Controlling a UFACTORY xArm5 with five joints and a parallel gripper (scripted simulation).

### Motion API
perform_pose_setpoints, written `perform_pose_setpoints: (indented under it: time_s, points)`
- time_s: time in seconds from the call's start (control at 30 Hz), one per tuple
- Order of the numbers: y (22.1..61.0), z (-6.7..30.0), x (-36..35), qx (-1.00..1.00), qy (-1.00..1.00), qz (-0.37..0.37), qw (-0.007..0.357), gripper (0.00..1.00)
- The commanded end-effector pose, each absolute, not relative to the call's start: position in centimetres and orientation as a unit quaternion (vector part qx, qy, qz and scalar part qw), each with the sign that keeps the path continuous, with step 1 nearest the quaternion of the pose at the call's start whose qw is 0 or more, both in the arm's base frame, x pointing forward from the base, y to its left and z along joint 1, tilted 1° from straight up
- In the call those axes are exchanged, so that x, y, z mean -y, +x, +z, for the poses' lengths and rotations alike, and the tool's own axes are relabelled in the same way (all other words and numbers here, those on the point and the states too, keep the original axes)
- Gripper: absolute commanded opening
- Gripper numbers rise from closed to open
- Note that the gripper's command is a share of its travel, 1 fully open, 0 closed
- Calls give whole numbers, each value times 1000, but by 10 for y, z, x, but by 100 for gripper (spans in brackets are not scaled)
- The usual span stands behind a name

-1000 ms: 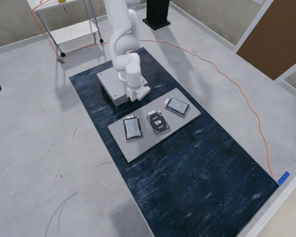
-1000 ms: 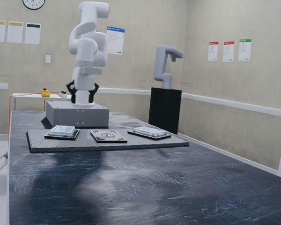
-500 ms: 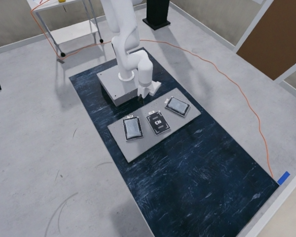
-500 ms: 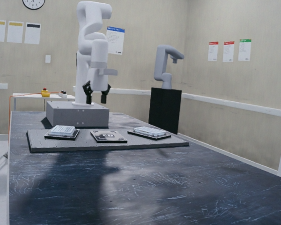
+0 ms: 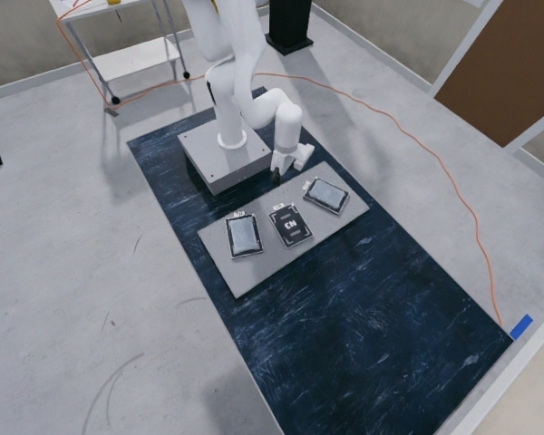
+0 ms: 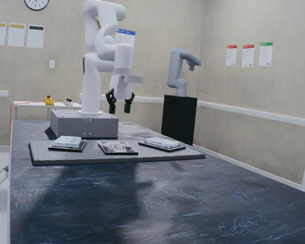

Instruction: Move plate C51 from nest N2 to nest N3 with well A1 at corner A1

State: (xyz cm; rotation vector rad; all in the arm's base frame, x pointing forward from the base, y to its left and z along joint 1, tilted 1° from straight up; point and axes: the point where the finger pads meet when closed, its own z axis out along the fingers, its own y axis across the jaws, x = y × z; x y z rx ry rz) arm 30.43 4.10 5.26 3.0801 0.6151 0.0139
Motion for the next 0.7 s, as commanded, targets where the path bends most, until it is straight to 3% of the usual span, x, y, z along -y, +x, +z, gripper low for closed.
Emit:
perform_pose_setpoints:
  time_s: [0.0, 0.67]
  points:
    - [312, 53, -65, -195, 981, 5, 4, 100]
    - [325, 52, -112, -195, 981, 5, 4, 100]
